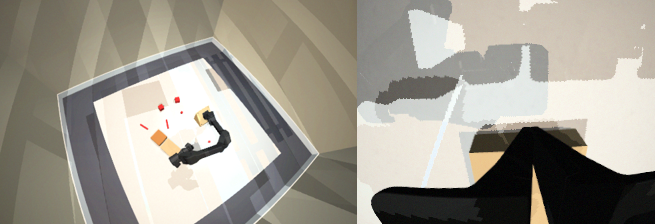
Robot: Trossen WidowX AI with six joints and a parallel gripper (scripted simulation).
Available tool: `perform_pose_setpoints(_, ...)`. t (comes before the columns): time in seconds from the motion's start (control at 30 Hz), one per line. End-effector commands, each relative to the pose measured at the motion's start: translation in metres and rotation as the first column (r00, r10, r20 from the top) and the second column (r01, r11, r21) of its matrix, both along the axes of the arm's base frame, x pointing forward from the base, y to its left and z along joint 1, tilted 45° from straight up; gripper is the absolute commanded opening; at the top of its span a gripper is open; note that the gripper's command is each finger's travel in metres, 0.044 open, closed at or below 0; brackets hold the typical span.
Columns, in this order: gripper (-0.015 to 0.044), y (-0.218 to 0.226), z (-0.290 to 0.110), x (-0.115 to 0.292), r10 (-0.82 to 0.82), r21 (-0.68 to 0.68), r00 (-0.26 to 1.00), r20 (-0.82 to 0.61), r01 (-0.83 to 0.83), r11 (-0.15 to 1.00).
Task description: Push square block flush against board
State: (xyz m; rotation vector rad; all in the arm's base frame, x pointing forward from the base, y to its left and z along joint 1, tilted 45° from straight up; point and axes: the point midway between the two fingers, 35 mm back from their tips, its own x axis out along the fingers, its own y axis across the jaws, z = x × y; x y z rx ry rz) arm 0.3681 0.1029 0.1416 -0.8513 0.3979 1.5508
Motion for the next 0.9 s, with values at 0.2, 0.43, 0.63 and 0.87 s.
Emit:
perform_pose_setpoints(0.2, 0.0000, 0.036, -0.043, 0.002, 0.006, 0.003, 1.000, -0.004, -0.006, 1.000)
perform_pose_setpoints(0.43, 0.0000, 0.035, -0.045, 0.003, 0.006, 0.003, 1.000, -0.004, -0.006, 1.000)
perform_pose_setpoints(0.63, 0.0000, 0.031, -0.048, 0.005, 0.006, 0.002, 1.000, -0.004, -0.006, 1.000)
perform_pose_setpoints(0.87, 0.0000, 0.027, -0.052, 0.007, 0.006, 0.001, 1.000, -0.004, -0.006, 1.000)
